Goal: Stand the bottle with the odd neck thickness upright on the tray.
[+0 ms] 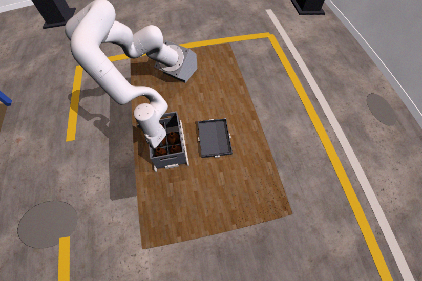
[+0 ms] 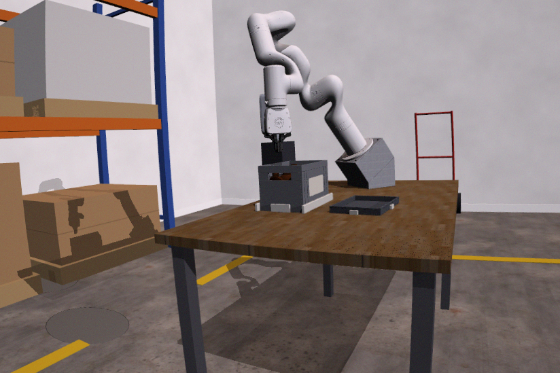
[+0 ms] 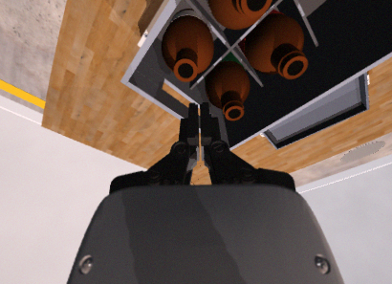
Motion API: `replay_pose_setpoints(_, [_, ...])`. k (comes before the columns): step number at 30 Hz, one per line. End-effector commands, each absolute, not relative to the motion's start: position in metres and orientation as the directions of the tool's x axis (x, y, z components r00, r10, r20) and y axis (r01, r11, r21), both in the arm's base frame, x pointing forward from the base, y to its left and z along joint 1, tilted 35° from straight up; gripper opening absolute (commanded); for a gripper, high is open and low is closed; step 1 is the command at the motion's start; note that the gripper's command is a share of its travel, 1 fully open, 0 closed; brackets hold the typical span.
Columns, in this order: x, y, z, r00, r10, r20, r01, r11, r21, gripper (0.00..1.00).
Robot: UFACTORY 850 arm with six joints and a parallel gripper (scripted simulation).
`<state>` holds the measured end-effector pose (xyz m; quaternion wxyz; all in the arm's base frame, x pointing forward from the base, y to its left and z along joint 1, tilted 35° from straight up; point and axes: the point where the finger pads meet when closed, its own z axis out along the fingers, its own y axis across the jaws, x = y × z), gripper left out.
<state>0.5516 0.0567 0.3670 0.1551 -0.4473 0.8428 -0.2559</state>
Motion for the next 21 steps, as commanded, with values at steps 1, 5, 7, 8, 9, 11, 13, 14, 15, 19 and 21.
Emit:
replay_pose_setpoints(1, [0.549, 0.095, 0.352, -0.552, -0.833, -0.033, -0.673, 0.469, -0.572, 0.00])
replay_pose_setpoints(5, [0.546, 0.113, 0.345, -0.552, -0.833, -0.033, -0.672, 0.468, -0.574, 0.00])
replay_pose_setpoints(7, [0.545, 0.119, 0.342, -0.552, -0.833, -0.033, -0.672, 0.468, -0.574, 0.00])
replay_pose_setpoints(8, [0.545, 0.120, 0.342, -0.552, -0.833, -0.033, -0.672, 0.468, -0.574, 0.00])
replay_pose_setpoints(9, [0.545, 0.120, 0.342, -0.552, -0.833, -0.033, -0.672, 0.468, -0.574, 0.00])
replay_pose_setpoints(11, [0.545, 0.120, 0.342, -0.552, -0.833, -0.033, -0.672, 0.468, -0.574, 0.00])
replay_pose_setpoints(13, [0.545, 0.120, 0.342, -0.552, -0.833, -0.033, -0.672, 0.468, -0.574, 0.00])
replay_pose_setpoints(14, [0.545, 0.120, 0.342, -0.552, -0.833, -0.033, -0.672, 0.468, -0.574, 0.65])
replay_pose_setpoints(15, [0.545, 0.120, 0.342, -0.552, -0.833, -0.033, -0.672, 0.468, -0.574, 0.65])
replay_pose_setpoints(19, [0.545, 0.120, 0.342, -0.552, -0.833, -0.033, -0.672, 0.468, -0.574, 0.65])
replay_pose_setpoints(21, [0.545, 0.120, 0.342, -0.552, -0.833, -0.033, -0.672, 0.468, -0.574, 0.65])
